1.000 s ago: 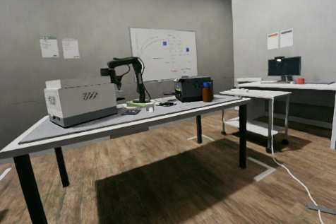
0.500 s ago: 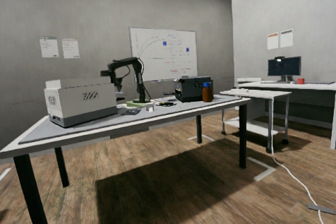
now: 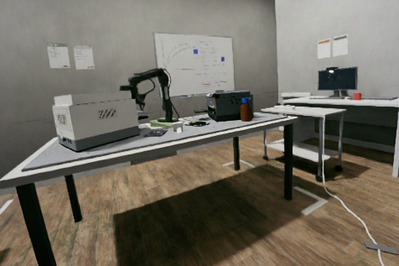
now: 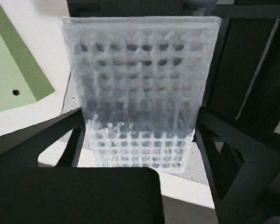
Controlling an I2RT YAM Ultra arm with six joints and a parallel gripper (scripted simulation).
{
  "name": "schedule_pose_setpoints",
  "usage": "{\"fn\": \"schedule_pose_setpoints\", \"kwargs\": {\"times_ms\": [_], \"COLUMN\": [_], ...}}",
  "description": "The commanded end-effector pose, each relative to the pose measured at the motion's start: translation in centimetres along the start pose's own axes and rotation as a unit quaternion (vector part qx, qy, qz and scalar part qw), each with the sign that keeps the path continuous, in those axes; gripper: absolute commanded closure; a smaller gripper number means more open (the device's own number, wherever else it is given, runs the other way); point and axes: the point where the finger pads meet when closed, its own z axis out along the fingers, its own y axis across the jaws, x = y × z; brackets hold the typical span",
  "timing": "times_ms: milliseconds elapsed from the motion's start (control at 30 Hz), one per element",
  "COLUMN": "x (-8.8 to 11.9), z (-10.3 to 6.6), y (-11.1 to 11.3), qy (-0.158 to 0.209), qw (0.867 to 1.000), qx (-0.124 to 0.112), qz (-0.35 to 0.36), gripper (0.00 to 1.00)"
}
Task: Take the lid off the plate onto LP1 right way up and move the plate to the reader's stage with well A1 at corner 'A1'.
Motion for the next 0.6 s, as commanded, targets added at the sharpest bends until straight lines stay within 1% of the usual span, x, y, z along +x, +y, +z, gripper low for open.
{"fn": "schedule_pose_setpoints", "kwargs": {"times_ms": [0,133,200,233,267,433,467,500,567], "x": [-0.5,-0.4,-0.4,-0.5,-0.5,-0.4,-0.5,-0.1,-0.1], "z": [-0.2,0.3,0.3,0.3,0.6,1.3,1.4,1.3,1.3], "y": [-0.1,-0.1,-0.1,-0.4,-0.2,-0.2,-0.2,-0.3,-0.3], "qy": [-0.002,-0.002,-0.002,-0.001,-0.002,-0.002,-0.002,0.0,0.0], "qw": [1.0,1.0,1.0,1.0,1.0,1.0,1.0,1.0,1.0], "qx": [0.019,0.019,0.019,0.023,0.019,0.019,0.019,0.014,0.014], "qz": [-0.001,0.001,0.001,-0.001,-0.001,0.002,0.001,0.001,0.001], "gripper": [0.14,0.14,0.14,0.14,0.14,0.14,0.14,0.14,0.14]}}
